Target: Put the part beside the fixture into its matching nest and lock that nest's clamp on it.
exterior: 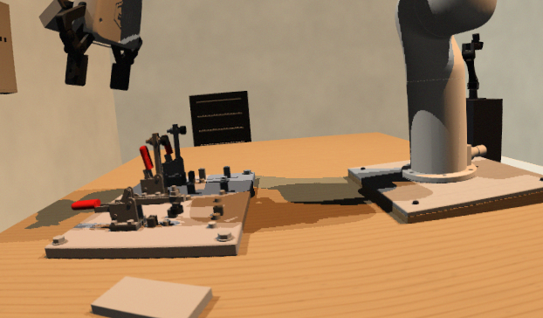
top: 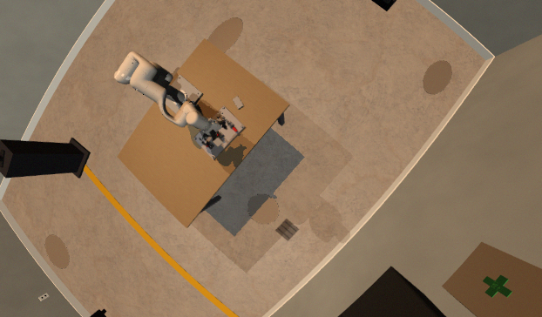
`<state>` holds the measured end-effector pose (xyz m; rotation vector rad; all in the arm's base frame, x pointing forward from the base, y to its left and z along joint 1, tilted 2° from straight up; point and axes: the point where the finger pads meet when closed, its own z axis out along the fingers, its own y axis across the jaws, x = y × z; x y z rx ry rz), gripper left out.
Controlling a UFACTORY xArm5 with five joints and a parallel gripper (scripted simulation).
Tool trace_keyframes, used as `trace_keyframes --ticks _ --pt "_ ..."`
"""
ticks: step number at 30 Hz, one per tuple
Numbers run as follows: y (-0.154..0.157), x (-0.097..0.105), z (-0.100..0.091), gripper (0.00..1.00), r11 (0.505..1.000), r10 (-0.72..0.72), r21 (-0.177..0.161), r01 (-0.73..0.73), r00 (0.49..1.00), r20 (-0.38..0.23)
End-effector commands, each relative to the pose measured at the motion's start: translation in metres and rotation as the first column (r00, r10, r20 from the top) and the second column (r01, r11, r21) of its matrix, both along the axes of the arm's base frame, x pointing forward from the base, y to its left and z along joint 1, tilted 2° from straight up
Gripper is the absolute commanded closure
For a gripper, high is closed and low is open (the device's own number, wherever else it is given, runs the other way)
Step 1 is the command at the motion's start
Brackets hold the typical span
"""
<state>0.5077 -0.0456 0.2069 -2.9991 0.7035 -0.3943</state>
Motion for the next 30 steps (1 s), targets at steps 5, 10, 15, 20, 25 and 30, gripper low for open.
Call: trace_keyframes --ticks 5,10,15,20,25,30 --pt "0.061 -0.068 0.003 0.00 0.990 0.139 0.010 -0.139 0.981 -0.134" --pt "0.077 -0.091 0.003 0.00 0.983 0.182 0.014 -0.183 0.967 -0.178" --pt "0.088 -0.111 0.002 0.00 0.975 0.218 0.018 -0.220 0.952 -0.215" --pt "0.088 -0.111 0.002 0.00 0.975 0.219 0.018 -0.220 0.952 -0.215" --pt "0.088 -0.111 0.002 0.00 0.975 0.219 0.018 -0.220 0.952 -0.215" --pt "0.088 -0.111 0.002 0.00 0.975 0.219 0.018 -0.220 0.952 -0.215"
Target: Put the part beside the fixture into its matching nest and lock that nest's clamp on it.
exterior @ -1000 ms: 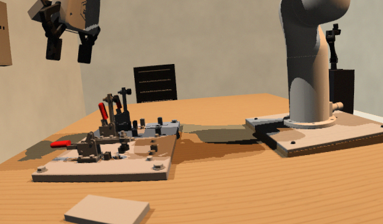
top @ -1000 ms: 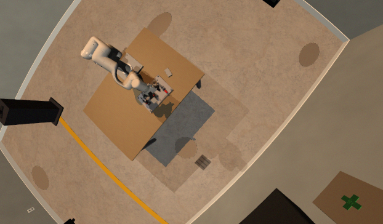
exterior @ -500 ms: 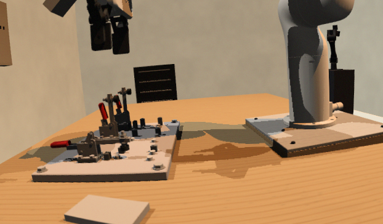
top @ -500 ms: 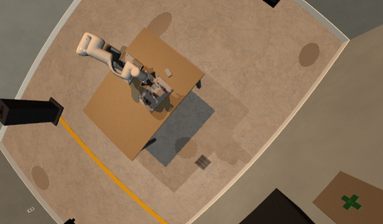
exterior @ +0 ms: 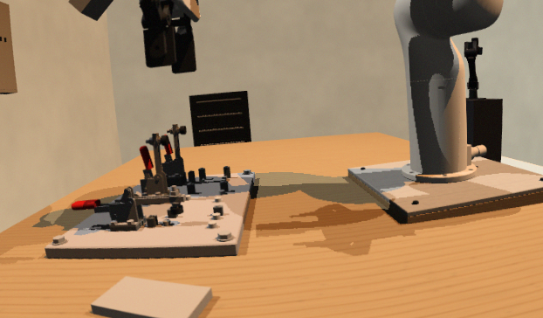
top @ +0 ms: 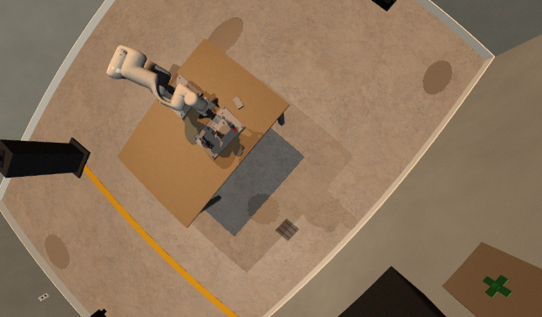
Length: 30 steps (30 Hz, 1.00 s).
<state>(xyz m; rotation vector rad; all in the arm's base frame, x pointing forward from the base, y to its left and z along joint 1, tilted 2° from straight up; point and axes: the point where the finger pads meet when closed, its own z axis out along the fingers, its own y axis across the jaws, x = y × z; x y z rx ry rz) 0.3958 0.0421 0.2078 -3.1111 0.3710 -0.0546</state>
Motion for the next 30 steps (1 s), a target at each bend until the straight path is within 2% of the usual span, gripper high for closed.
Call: trace_keyframes --ticks 1,3,4,30 --pt "0.0003 0.0008 0.0015 0.00 1.000 0.000 0.000 0.000 1.000 0.004" --pt "0.0003 0.0008 0.0015 0.00 1.000 0.000 0.000 0.000 1.000 0.004" --pt "0.0003 0.0008 0.0015 1.00 1.000 0.000 0.000 0.000 1.000 0.004" --pt "0.0003 0.0008 0.0015 1.00 1.000 0.000 0.000 0.000 1.000 0.004"
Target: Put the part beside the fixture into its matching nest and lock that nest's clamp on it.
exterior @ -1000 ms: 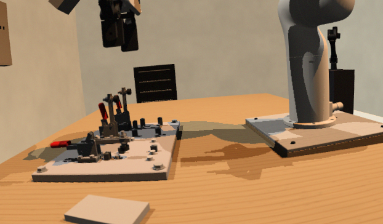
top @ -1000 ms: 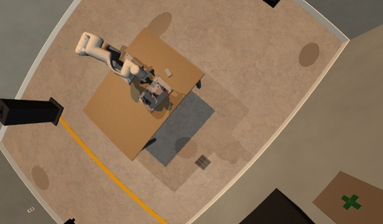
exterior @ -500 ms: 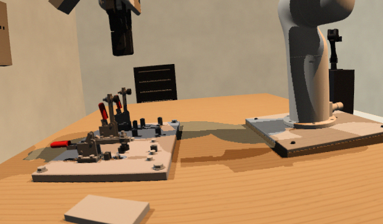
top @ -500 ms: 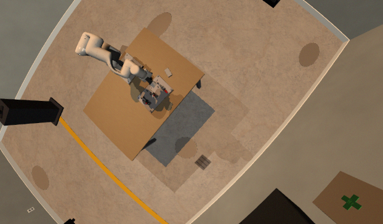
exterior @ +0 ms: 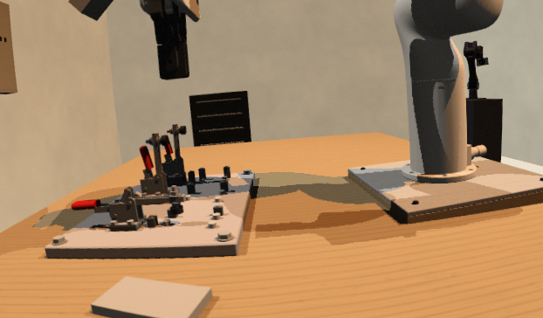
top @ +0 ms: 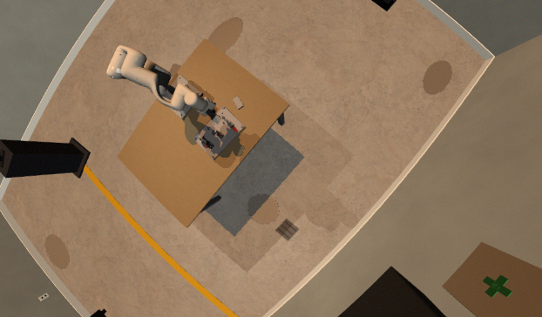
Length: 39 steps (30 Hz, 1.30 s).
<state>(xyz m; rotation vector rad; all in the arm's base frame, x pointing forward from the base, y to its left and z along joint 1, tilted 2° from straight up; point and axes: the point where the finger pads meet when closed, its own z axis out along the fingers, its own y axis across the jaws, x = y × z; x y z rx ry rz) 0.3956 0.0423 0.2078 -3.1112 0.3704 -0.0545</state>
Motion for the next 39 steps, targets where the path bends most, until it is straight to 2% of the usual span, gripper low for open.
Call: trace_keyframes --ticks 1,7,8,39 --pt "0.0001 0.0010 0.0014 1.00 1.000 0.000 0.000 0.000 1.000 0.004" --pt "0.0001 0.0010 0.0014 1.00 1.000 0.000 0.000 0.000 1.000 0.004" --pt "0.0001 0.0010 0.0014 0.00 1.000 0.000 0.000 0.000 1.000 0.004" --pt "0.0001 0.0010 0.0014 0.00 1.000 0.000 0.000 0.000 1.000 0.004"
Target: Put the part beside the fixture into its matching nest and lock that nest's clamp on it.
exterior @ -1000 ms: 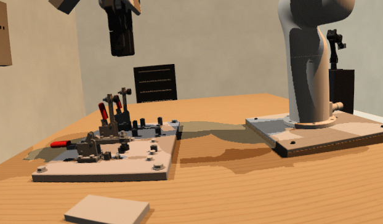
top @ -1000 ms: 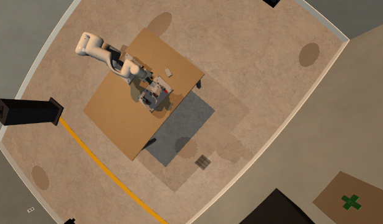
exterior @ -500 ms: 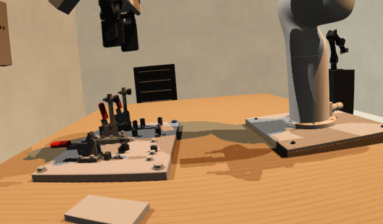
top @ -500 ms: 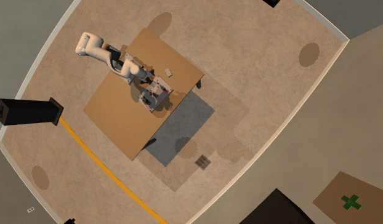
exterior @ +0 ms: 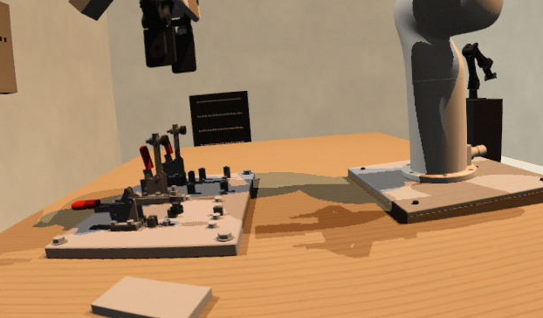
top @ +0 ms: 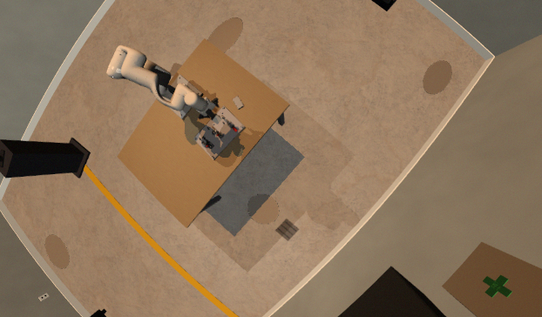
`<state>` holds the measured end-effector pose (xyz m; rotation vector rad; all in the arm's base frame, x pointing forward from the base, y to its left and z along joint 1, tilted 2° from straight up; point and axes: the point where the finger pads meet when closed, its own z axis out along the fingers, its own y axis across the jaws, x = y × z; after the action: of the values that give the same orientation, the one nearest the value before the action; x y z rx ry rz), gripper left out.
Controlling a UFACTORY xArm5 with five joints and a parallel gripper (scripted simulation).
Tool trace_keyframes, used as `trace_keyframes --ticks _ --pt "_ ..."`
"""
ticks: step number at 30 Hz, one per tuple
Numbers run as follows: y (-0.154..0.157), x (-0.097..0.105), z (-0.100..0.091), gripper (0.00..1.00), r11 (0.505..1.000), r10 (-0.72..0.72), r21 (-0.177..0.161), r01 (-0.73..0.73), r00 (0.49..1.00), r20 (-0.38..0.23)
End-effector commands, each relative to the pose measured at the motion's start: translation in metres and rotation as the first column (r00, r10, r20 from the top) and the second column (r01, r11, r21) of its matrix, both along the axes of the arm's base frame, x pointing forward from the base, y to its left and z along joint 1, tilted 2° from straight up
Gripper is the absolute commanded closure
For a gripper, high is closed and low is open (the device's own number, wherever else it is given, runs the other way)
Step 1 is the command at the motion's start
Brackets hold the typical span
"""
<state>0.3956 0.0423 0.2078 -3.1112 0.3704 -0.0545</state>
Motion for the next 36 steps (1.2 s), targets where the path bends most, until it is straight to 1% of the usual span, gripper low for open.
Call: trace_keyframes --ticks 1,2,3,36 --pt "0.0001 0.0010 0.0014 0.00 1.000 0.000 0.000 0.000 1.000 0.004" --pt "0.0001 0.0010 0.0014 0.00 1.000 0.000 0.000 0.000 1.000 0.004" --pt "0.0001 0.0010 0.0014 0.53 1.000 0.000 0.000 0.000 1.000 0.004" --pt "0.0001 0.0010 0.0014 0.53 1.000 0.000 0.000 0.000 1.000 0.004"
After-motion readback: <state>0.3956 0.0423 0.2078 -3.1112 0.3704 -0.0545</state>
